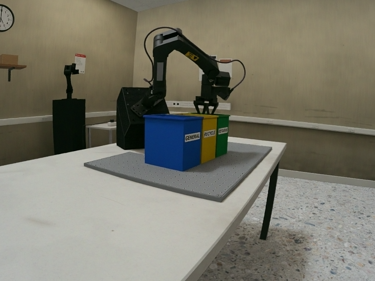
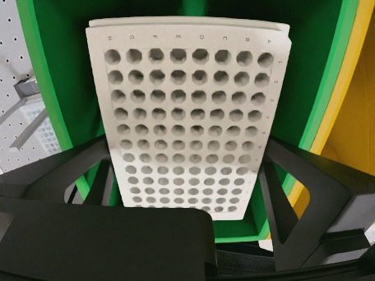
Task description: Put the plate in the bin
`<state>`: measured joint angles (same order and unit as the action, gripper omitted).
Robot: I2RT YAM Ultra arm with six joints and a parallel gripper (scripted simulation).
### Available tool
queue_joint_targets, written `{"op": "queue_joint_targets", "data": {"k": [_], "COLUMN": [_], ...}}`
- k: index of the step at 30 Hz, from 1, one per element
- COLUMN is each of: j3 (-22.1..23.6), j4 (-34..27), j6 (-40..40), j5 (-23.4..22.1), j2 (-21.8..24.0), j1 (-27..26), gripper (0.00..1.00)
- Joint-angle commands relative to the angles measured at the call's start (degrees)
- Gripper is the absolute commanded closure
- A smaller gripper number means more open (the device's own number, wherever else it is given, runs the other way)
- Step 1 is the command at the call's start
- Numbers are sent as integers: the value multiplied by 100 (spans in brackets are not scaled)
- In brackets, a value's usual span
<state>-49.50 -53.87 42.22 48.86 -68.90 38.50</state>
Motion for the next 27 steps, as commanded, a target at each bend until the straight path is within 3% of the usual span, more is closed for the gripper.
{"op": "queue_joint_targets", "data": {"k": [1,27], "j3": [-50,112], "j4": [224,370], "j6": [-158,-273], "j5": [-45,-48], "j2": [195,212], "j1": [-44,-28], "gripper": [100,100]}}
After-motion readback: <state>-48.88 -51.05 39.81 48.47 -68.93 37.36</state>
